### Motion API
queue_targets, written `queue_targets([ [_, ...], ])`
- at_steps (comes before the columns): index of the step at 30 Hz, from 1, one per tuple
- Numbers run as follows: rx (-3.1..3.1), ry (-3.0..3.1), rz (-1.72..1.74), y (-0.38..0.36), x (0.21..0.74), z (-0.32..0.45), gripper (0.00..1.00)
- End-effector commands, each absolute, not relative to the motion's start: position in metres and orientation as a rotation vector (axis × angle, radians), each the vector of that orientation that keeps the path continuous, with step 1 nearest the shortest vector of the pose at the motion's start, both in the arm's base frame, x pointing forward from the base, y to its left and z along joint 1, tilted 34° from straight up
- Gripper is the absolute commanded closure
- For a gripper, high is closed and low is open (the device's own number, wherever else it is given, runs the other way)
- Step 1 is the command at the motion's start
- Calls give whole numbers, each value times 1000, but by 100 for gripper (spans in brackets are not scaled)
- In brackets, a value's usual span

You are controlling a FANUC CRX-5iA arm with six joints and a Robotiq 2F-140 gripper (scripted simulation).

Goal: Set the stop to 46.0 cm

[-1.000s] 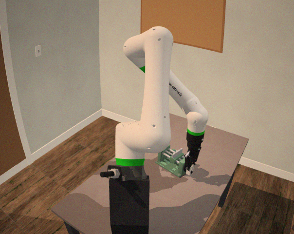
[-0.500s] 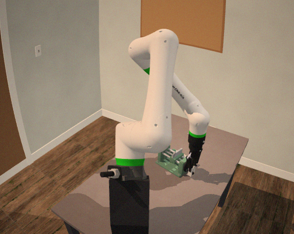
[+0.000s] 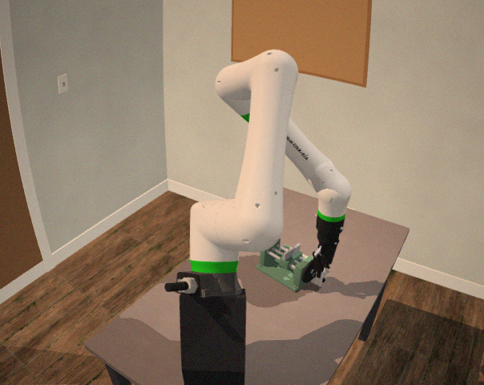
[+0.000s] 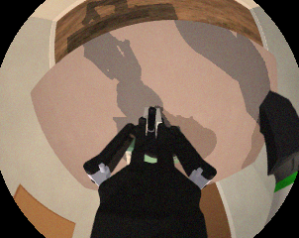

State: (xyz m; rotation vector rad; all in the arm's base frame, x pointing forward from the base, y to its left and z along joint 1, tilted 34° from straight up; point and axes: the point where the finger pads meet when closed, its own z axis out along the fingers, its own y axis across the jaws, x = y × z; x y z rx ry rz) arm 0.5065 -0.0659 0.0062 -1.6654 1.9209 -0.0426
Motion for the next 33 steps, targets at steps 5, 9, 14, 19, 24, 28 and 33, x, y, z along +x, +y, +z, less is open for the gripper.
queue_targets([
  [5,-1666,1921,-43,-73,512,22,96],
  [9,-1666,1921,-43,-78,510,34,96],
  [14,-1666,1921,-43,-83,503,44,96],
  [19,-1666,1921,-43,-85,497,49,96],
  [24,-1666,1921,-43,-86,489,53,96],
  [28,-1666,1921,-43,-87,481,55,96],
  [33,-1666,1921,-43,-86,469,55,96],
])
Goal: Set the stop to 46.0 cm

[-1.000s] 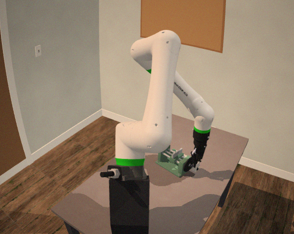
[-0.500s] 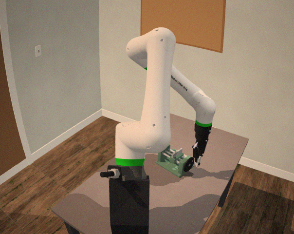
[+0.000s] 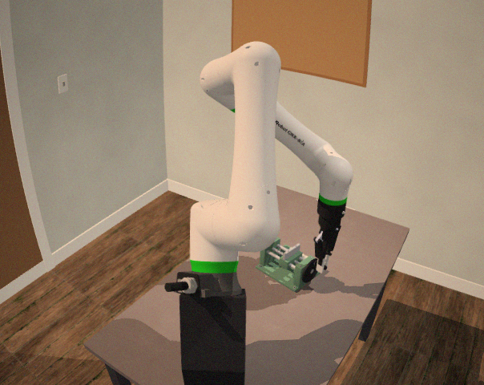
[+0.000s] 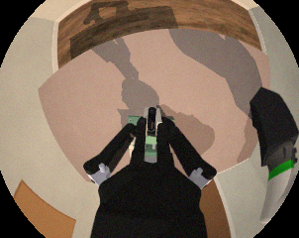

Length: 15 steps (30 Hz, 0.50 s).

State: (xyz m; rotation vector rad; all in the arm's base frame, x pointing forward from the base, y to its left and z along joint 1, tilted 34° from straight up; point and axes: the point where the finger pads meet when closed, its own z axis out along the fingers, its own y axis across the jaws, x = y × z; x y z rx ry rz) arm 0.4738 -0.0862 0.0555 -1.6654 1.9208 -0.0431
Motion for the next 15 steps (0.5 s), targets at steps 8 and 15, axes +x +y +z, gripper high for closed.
queue_targets([
  [8,-1666,1921,-43,-83,457,50,96],
  [15,-1666,1921,-43,-78,446,40,96],
])
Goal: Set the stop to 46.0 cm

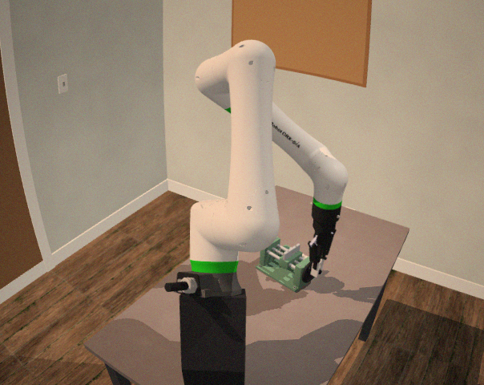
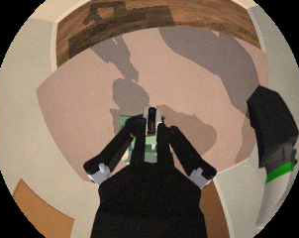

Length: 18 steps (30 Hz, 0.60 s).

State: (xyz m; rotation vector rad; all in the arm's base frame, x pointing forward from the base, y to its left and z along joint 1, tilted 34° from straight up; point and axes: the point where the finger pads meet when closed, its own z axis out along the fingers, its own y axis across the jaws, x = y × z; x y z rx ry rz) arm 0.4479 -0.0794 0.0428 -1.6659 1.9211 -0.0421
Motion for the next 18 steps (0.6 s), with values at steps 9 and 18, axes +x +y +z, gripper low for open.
queue_targets([
  [9,-1666,1921,-43,-70,441,23,96],
  [18,-1666,1921,-43,-64,446,7,96],
])
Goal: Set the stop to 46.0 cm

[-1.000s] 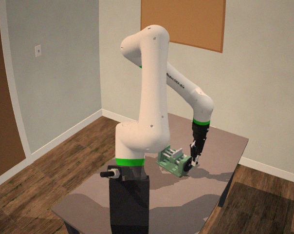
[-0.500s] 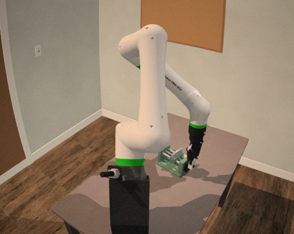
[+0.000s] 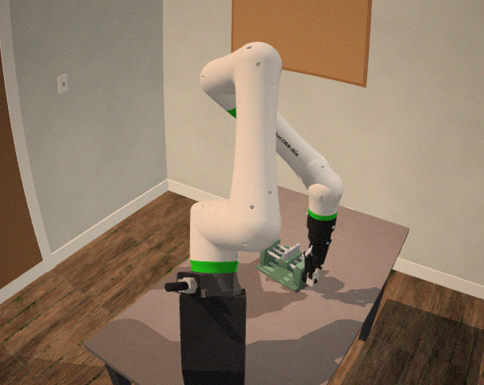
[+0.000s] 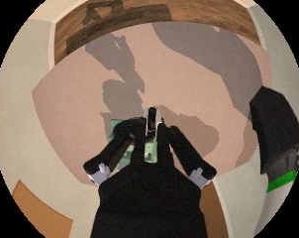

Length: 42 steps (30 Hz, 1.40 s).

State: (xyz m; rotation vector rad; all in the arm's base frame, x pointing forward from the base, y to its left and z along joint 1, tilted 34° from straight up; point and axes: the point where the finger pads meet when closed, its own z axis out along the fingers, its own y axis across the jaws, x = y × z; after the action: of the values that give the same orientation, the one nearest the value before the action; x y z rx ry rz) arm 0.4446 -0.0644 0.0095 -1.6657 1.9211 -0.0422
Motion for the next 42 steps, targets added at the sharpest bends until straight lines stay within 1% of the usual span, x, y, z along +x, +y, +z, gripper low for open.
queue_targets([
  [1,-1666,1921,-43,-63,447,6,96],
  [42,-1666,1921,-43,-58,482,-9,96],
])
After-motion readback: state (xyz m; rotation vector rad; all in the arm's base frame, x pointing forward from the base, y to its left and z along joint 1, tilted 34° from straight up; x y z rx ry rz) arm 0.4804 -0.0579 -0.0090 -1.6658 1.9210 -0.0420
